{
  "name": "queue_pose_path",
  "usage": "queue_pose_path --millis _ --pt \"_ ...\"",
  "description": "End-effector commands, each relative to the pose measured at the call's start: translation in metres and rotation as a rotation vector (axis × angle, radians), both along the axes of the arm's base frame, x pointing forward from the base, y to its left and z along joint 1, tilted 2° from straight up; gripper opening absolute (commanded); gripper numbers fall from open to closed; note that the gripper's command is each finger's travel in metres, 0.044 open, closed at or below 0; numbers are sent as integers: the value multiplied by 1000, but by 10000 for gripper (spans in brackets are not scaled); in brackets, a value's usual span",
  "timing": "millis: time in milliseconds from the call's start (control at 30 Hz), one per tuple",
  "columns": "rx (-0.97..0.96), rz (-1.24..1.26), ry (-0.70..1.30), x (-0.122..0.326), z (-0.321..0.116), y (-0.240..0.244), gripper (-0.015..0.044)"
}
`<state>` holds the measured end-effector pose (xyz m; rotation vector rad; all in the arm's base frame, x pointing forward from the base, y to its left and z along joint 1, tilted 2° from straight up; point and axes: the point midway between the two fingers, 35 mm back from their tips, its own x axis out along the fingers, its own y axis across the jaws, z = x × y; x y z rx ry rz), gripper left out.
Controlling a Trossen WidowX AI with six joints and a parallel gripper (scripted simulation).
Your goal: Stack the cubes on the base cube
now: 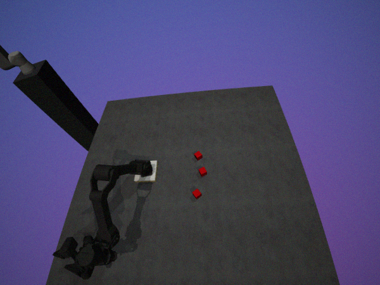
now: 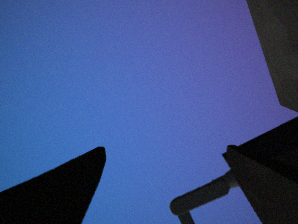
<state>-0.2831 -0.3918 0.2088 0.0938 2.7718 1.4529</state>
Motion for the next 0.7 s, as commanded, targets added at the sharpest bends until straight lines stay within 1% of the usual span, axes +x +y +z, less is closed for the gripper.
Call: queue_pose_path --millis 0,67,133,267,400,600,667 --pt "14 7 -2 1 0 -2 374" --pt "124 66 -13 13 0 -14 321" --pt "289 155 -22 32 -1 -32 269" --pt "619 334 -8 74 -4 -63 265" --pt "944 513 47 120 -10 -88 265" --pt "1417 773 211 197 -21 -108 265" --pt "1541 841 274 219 -25 -111 265"
